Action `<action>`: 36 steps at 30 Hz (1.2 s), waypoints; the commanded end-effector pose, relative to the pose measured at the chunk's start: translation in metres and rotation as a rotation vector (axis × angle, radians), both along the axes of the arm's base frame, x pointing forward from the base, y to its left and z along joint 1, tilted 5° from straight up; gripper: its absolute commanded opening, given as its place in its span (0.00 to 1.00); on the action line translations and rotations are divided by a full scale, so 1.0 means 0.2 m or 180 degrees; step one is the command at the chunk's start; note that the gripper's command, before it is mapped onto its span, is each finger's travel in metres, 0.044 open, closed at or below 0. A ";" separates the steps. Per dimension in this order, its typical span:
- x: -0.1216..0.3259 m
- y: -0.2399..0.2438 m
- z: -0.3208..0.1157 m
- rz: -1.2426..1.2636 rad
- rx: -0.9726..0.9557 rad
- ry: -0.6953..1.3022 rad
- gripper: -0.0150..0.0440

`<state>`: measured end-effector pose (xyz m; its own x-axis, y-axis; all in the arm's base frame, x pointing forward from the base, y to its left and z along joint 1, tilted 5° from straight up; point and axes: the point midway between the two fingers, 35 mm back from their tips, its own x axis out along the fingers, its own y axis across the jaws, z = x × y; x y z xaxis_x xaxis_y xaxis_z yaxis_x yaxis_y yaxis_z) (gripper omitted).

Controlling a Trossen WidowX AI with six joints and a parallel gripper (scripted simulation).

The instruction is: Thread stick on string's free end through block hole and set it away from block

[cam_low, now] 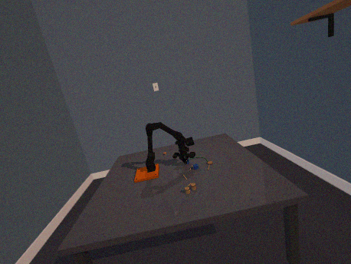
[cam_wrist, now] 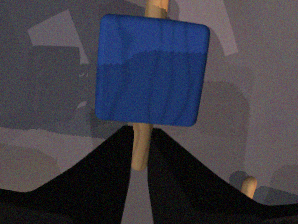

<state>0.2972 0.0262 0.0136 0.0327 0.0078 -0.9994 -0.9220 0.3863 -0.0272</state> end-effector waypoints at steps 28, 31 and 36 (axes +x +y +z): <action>-0.08 -0.17 0.02 0.0023 0.0023 -0.0020 0.25; -0.09 -0.20 0.02 0.0022 0.0021 -0.0020 0.25; -0.10 -0.23 0.02 0.0013 0.0014 -0.0020 0.25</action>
<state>0.2793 -0.0167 0.0174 0.0385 0.0092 -0.9992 -0.9222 0.3853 -0.0320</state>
